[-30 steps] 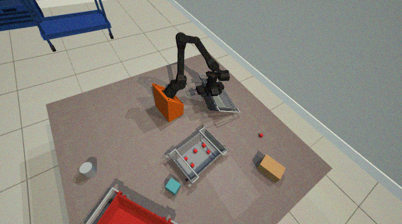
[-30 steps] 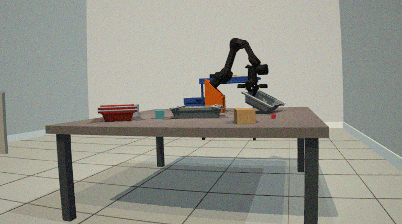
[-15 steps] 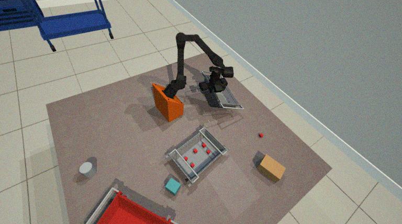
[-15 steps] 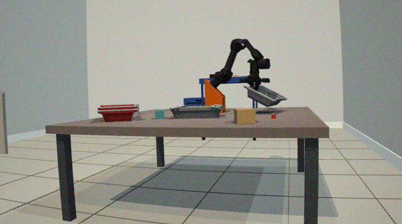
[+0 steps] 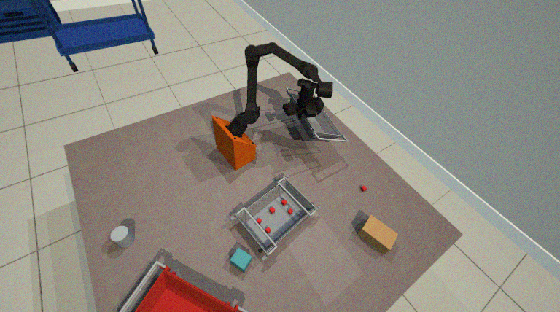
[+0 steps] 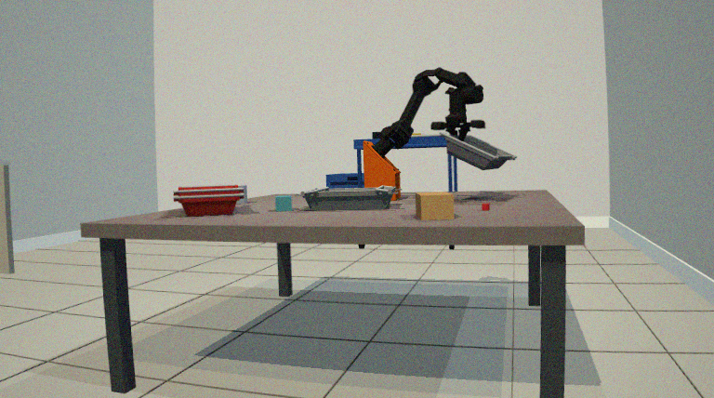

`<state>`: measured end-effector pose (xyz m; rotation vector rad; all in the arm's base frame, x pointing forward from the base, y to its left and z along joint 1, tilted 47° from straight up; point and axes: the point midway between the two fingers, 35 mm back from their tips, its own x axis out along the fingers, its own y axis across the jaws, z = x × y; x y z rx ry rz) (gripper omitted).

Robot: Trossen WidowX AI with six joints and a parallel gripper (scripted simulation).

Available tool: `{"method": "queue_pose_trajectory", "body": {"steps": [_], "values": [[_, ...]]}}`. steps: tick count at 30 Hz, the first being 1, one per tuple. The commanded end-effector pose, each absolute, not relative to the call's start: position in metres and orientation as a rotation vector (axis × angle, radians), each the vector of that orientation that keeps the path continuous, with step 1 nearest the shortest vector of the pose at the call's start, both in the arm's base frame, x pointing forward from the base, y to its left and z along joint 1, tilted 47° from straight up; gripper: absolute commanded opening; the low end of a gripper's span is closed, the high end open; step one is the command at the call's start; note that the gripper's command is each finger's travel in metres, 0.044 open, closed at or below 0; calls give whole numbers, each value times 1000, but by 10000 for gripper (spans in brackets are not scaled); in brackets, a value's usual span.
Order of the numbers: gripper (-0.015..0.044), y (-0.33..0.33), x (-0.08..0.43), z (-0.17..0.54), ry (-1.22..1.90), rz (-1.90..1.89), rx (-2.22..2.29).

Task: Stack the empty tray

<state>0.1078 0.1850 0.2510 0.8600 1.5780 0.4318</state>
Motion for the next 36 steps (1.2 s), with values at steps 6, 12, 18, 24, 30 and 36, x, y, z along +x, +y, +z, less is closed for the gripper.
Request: {"method": "queue_pose_trajectory", "body": {"steps": [6, 12, 18, 24, 30, 36], "values": [[0, 184, 108, 258, 1574, 445, 867], [0, 184, 108, 258, 1574, 445, 867], [0, 184, 108, 258, 1574, 445, 867], [0, 184, 108, 258, 1574, 443, 867], [0, 184, 127, 251, 1587, 378, 894], [0, 182, 147, 243, 1601, 306, 926]]}}
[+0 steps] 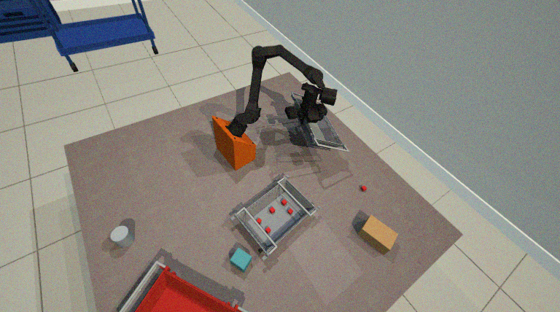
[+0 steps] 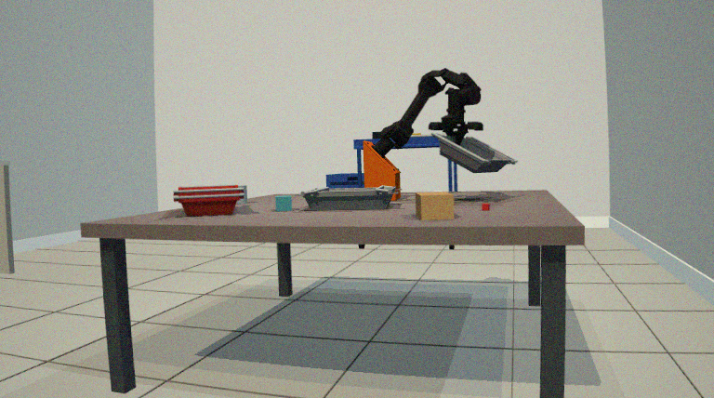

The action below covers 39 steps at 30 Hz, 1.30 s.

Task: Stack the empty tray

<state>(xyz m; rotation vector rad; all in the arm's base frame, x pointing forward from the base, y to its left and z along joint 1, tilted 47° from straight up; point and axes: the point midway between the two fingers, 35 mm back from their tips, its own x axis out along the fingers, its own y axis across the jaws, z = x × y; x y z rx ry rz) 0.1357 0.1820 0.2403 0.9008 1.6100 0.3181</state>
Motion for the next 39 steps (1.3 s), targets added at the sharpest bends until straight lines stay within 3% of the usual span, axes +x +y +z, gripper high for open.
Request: {"method": "queue_pose_trajectory", "body": {"steps": [1, 39], "values": [[0, 181, 151, 241, 1603, 294, 931], [0, 123, 268, 168, 1691, -132, 1182]]}}
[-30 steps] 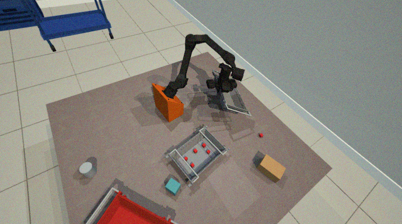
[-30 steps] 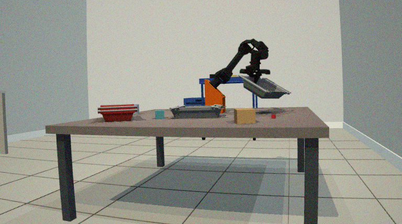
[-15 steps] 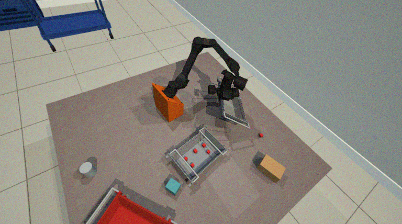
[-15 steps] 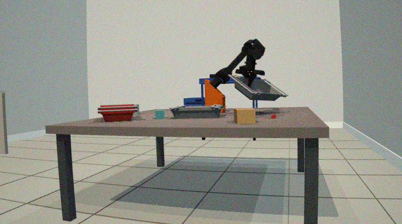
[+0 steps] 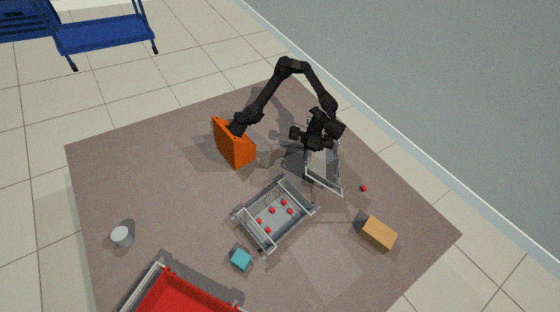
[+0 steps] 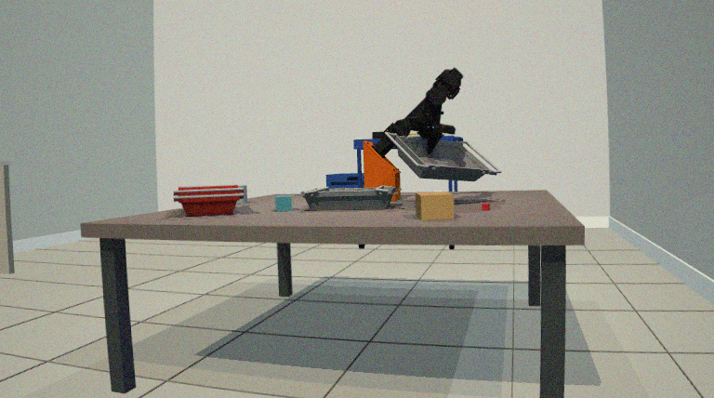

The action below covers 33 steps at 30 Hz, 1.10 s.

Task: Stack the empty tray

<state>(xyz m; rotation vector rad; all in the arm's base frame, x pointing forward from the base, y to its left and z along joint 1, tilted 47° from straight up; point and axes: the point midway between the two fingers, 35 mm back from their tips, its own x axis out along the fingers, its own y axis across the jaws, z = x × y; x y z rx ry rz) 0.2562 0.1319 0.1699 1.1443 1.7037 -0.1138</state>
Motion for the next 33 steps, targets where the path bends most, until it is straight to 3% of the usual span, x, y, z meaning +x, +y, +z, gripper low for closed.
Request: {"method": "queue_pose_trajectory", "body": {"steps": [1, 33], "values": [[0, 121, 271, 165, 1693, -142, 1189], [0, 27, 323, 80, 1750, -446, 1470]]}}
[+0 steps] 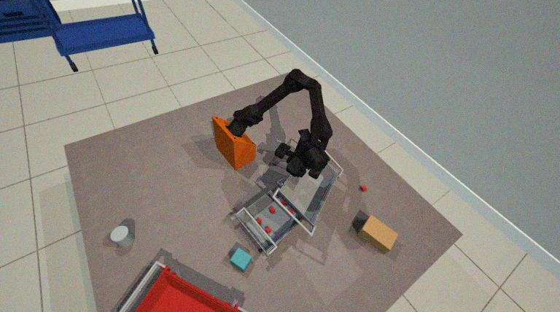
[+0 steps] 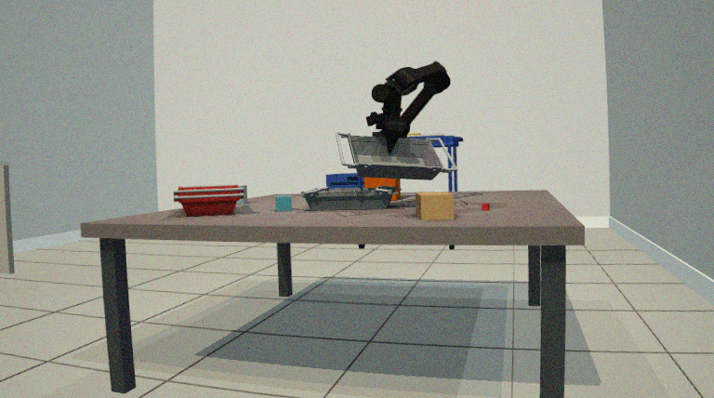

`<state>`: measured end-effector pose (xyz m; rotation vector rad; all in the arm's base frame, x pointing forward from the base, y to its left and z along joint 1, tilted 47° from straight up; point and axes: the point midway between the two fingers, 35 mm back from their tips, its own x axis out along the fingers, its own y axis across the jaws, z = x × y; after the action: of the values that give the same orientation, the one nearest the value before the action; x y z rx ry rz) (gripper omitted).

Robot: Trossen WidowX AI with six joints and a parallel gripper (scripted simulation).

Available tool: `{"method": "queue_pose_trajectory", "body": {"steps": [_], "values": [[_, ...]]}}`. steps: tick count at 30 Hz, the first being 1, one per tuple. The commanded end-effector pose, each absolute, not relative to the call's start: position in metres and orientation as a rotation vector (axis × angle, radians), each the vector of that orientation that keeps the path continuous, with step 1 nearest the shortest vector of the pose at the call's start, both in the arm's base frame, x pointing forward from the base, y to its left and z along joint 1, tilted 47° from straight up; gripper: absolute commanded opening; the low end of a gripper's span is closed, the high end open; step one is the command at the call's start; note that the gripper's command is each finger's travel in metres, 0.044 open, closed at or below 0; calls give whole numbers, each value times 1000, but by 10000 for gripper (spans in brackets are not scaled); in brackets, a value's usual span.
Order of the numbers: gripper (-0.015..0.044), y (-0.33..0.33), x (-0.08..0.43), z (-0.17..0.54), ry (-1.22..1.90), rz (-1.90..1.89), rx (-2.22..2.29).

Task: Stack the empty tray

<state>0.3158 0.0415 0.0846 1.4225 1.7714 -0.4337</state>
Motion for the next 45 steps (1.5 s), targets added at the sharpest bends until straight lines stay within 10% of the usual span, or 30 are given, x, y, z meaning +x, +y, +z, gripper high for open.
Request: {"method": "queue_pose_trajectory", "body": {"steps": [1, 45], "values": [[0, 24, 324, 77, 1752, -454, 1480], [0, -53, 323, 3, 1775, -639, 1741]]}}
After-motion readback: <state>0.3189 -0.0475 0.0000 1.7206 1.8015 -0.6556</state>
